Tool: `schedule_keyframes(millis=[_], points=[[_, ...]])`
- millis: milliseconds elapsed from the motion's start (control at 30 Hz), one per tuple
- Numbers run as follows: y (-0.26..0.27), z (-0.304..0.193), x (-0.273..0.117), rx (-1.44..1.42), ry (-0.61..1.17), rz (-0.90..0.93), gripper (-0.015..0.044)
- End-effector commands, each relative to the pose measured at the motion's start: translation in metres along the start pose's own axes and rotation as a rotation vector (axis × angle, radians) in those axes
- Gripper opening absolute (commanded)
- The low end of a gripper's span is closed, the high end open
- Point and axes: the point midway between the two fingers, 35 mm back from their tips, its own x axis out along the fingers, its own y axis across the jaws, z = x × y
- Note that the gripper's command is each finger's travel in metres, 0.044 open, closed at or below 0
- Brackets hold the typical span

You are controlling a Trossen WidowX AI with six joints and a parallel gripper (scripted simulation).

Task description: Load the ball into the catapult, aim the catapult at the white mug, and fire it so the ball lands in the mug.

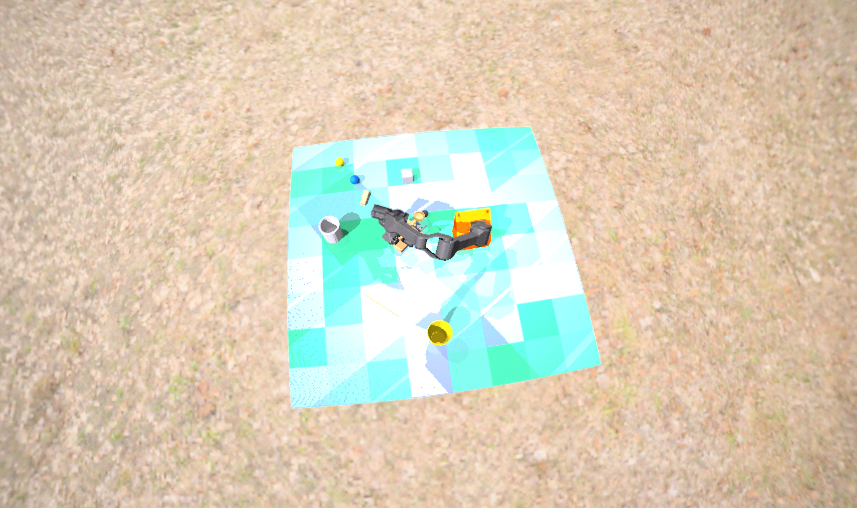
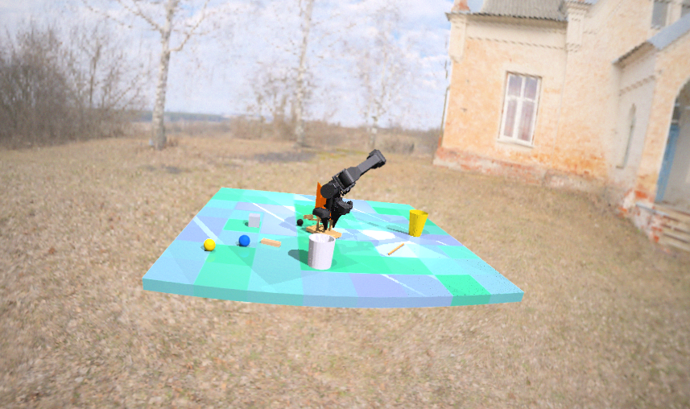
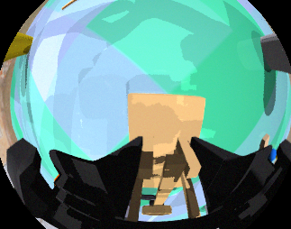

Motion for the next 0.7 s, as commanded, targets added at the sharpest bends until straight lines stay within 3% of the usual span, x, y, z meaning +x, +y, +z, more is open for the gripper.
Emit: schedule_keyframes(millis=[0,33,167,667], points=[[-0.003,0.000,-0.035,0.002,-0.004,-0.016,0.0026],[-0.003,0.000,-0.044,0.002,-0.004,-0.015,0.0000],[-0.002,-0.001,-0.047,0.025,-0.005,-0.015,0.0000],[-0.007,-0.002,-0.045,0.536,-0.009,-0.012,0.0000]])
